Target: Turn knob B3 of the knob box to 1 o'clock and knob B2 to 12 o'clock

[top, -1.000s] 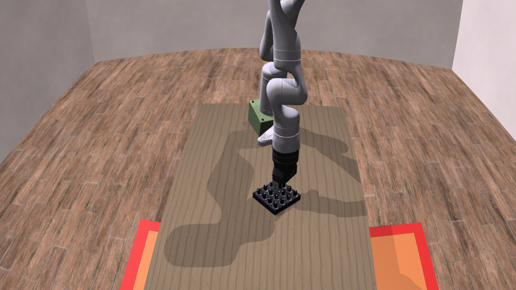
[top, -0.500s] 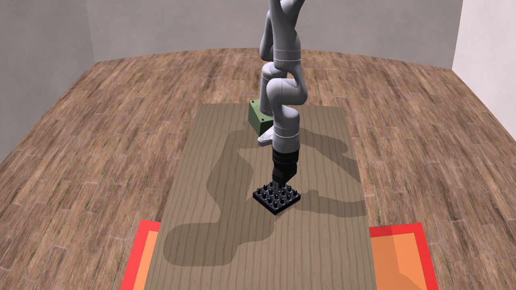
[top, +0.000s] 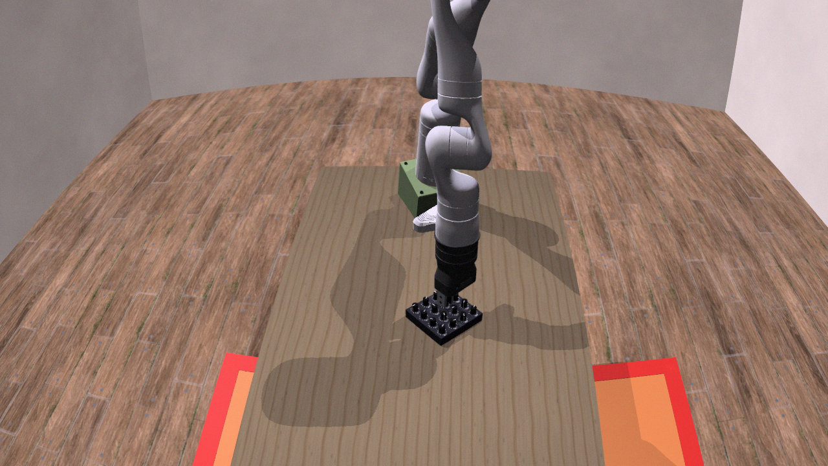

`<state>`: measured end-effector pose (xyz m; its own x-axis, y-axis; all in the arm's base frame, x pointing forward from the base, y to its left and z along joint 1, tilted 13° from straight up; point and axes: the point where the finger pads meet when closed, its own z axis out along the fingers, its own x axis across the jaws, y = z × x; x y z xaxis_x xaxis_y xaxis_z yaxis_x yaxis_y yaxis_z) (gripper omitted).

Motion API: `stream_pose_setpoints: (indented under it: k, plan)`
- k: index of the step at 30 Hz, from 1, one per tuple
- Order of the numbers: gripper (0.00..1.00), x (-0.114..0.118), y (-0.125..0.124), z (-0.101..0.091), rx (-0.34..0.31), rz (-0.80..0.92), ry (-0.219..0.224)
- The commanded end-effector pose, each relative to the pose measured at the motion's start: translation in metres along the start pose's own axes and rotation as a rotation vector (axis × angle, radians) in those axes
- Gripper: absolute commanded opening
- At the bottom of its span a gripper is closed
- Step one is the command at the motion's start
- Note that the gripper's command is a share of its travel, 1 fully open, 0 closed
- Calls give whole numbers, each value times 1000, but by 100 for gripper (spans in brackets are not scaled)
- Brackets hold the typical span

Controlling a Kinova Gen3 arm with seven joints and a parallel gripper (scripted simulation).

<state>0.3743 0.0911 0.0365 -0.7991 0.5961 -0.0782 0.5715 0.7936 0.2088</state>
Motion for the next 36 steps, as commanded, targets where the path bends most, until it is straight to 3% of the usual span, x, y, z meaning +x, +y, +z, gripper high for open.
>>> stream_pose_setpoints:
  k: [1, 16, 33, 34, 36]
  plan:
    - [30, 0, 1, 0, 0, 40, -2]
    - [30, 0, 1, 0, 0, 255, -2]
    - [30, 0, 1, 0, 0, 270, -2]
    - [46, 0, 1, 0, 0, 270, -2]
    - [46, 0, 1, 0, 0, 270, -2]
